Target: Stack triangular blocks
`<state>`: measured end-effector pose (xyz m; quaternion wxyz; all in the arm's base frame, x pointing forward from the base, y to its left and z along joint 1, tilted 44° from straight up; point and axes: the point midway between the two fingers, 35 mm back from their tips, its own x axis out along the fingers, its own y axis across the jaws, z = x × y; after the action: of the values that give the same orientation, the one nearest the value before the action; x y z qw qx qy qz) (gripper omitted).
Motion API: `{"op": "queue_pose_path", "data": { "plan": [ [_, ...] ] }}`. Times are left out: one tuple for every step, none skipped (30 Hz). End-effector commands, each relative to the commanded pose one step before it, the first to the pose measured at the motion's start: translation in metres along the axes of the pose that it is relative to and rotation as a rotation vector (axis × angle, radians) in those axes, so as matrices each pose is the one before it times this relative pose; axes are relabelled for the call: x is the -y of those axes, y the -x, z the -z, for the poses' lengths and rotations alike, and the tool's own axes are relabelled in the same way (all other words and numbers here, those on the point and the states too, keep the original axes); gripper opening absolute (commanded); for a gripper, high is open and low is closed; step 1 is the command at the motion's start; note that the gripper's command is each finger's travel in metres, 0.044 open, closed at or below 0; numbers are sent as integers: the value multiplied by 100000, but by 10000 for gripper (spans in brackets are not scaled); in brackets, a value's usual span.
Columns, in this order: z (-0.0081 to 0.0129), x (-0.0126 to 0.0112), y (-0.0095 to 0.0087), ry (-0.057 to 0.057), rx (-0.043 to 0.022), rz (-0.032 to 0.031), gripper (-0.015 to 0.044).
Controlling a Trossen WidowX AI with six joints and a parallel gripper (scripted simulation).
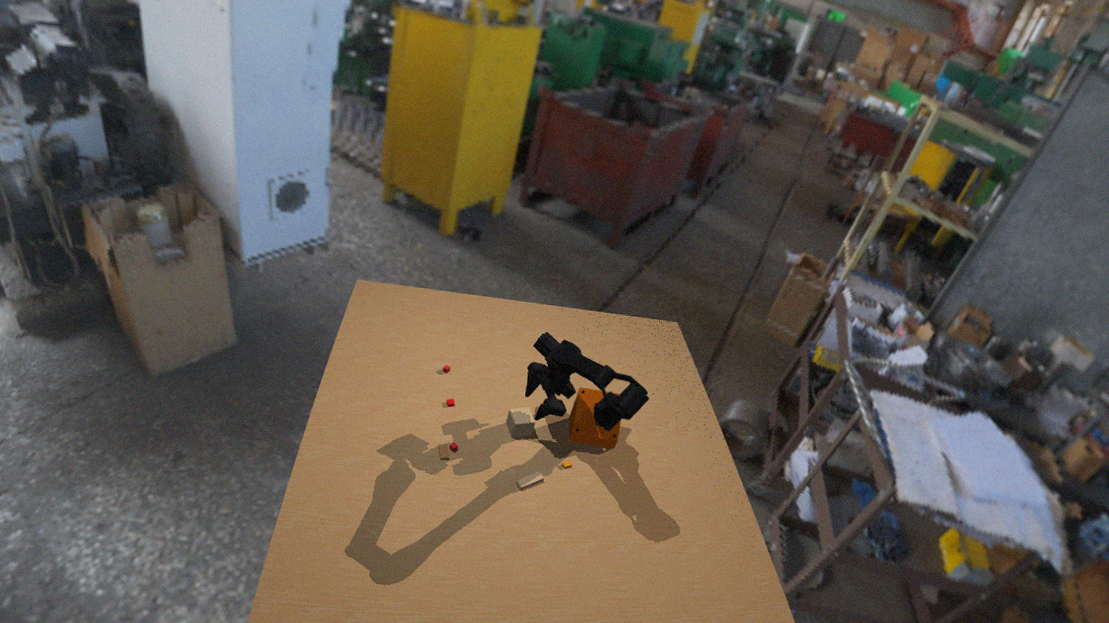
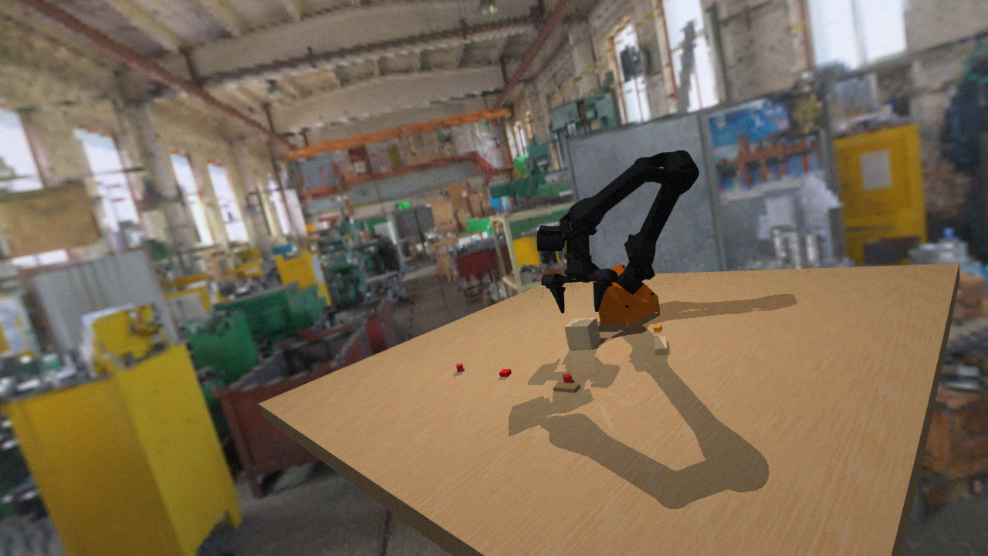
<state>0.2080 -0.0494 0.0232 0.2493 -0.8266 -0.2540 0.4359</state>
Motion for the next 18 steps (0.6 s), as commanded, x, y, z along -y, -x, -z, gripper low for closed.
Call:
{"op": "queue_pose_path", "data": {
  "plan": [
    [-95, 769, 6484, 991, -1291, 1963, 440],
    [0, 0, 0, 0, 0, 0, 440],
    [0, 0, 0, 0, 0, 0, 440],
    [0, 0, 0, 0, 0, 0, 440],
    [0, 0, 0, 0, 0, 0, 440],
    [0, 0, 0, 0, 0, 0, 440],
    [0, 0, 0, 0, 0, 0, 440],
    [0, 0, 0, 0, 0, 0, 440],
    [0, 0, 0, 0, 0, 0, 440],
    [0, 0, 0, 0, 0, 0, 440],
    [0, 0, 0, 0, 0, 0, 440],
    [0, 0, 0, 0, 0, 0, 440],
    [24, -218, -614, -583, -250, -400, 440],
    [0, 0, 0, 0, 0, 0, 440],
    [0, 0, 0, 0, 0, 0, 440],
    [0, 0, 0, 0, 0, 0, 440],
    [0, 0, 0, 0, 0, 0, 440],
    [0, 0, 0, 0, 0, 0, 440]
  ]
}}
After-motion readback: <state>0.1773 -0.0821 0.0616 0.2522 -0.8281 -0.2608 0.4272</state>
